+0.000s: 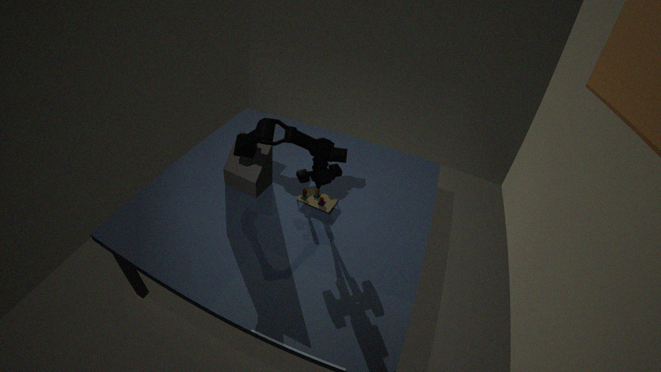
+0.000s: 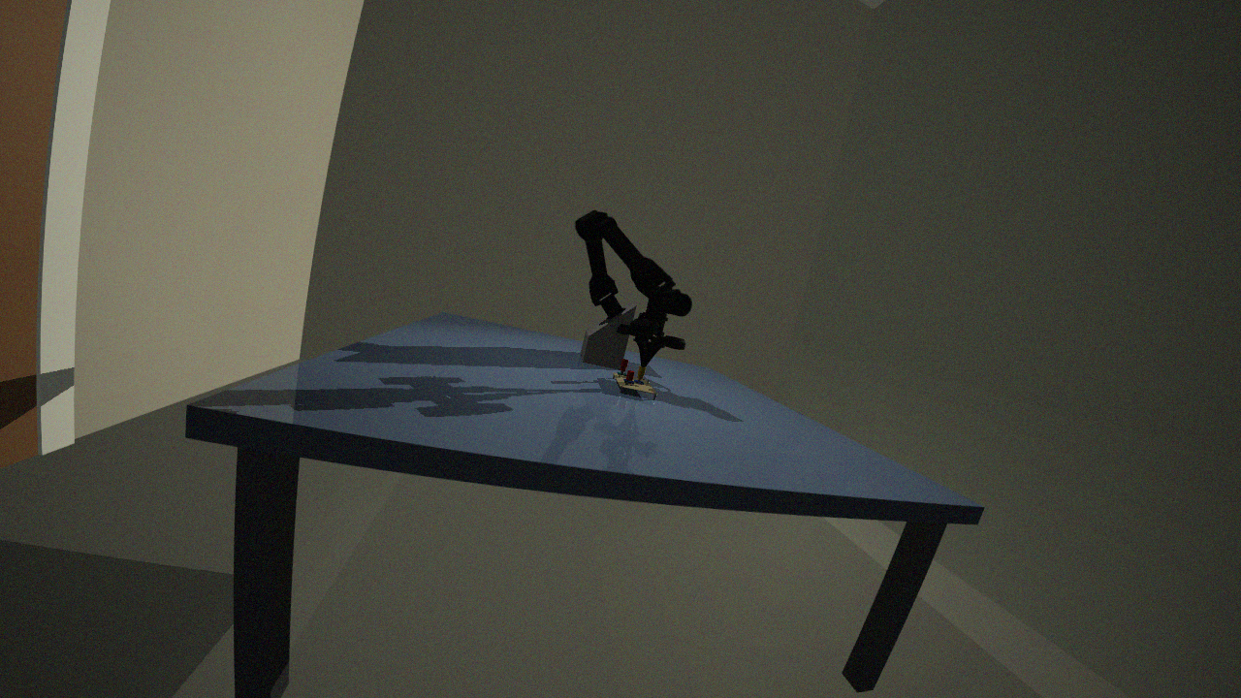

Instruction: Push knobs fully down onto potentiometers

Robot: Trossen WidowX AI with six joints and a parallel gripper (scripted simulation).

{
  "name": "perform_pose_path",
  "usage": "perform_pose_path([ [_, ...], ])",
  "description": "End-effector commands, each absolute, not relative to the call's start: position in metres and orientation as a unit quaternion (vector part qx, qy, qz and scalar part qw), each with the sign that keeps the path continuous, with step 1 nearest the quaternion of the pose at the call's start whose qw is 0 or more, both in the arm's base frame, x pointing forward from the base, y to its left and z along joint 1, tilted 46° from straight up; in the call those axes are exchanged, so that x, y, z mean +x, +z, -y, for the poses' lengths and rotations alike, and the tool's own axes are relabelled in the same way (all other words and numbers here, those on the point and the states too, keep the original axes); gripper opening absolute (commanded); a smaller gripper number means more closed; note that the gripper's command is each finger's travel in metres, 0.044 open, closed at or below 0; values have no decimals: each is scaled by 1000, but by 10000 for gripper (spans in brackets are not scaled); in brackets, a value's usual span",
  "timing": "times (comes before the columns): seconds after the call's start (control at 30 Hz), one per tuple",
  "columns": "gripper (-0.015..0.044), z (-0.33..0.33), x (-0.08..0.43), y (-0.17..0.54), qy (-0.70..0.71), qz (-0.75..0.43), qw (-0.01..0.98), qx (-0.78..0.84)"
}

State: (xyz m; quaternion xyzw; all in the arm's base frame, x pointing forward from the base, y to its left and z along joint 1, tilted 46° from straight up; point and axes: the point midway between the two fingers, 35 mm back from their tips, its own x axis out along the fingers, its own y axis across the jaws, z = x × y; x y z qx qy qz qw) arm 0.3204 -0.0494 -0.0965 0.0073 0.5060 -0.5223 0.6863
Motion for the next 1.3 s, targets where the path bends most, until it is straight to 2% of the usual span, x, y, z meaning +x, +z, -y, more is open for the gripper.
perform_pose_path([
  [0.0, 0, 60, 320, -104, -531, -504, 681, 12],
  [1.27, 0, 63, 320, -106, -531, -504, 681, 12],
])
